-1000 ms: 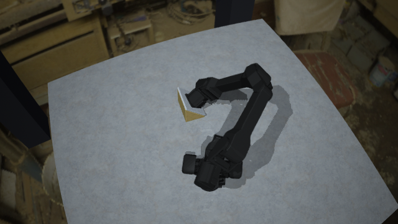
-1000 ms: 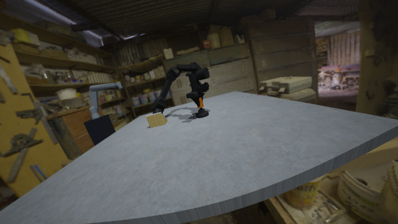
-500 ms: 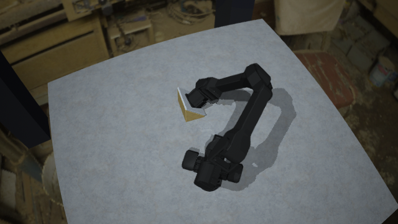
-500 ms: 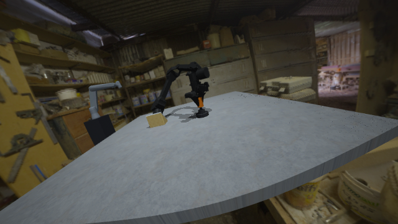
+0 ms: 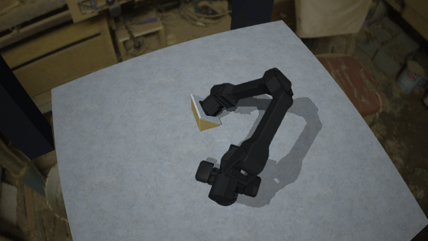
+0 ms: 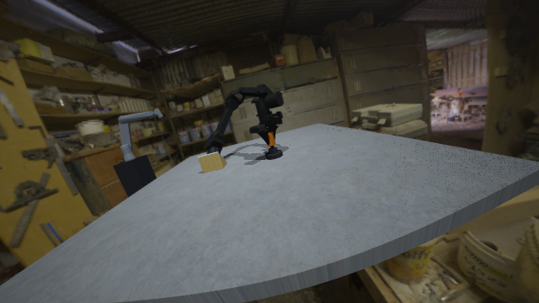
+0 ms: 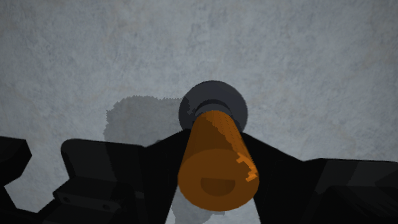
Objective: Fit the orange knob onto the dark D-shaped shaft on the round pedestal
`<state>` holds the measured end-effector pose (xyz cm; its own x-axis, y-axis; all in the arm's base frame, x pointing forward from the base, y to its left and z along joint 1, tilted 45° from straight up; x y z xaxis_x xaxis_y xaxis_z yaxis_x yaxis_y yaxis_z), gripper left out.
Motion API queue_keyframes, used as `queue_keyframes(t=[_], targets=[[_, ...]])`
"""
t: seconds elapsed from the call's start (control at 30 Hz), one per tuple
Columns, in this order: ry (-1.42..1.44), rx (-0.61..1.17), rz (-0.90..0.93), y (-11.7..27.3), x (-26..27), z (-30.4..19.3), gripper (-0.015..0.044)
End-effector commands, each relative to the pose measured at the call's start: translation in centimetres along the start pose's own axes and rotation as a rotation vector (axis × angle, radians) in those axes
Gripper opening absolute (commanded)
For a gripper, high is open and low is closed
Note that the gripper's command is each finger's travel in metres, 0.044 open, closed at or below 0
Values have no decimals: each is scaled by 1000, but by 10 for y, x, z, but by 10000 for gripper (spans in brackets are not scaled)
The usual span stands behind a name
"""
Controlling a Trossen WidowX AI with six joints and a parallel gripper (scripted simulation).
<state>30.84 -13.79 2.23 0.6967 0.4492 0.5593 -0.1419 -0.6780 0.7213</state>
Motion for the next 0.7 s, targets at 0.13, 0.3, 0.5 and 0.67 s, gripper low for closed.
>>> queue_keyframes(t=[0.13,0.3,0.5,0.67], targets=[[-5,0,0,-1,0,1,0],[-5,0,0,0,0,1,0],[-13,0,0,4,1,2,0],[-173,-1,0,4,1,2,0]])
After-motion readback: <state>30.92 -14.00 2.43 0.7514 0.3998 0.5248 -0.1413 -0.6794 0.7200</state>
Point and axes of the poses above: the point midway between the two fingers, 35 mm back from their tips, its own y axis back along the fingers, its own x axis across the jaws, z = x × y, the point moved 1 cm from there along y, back along the fingers, and after that the axes turned 1 degree about -y, right-handed, at the moved point
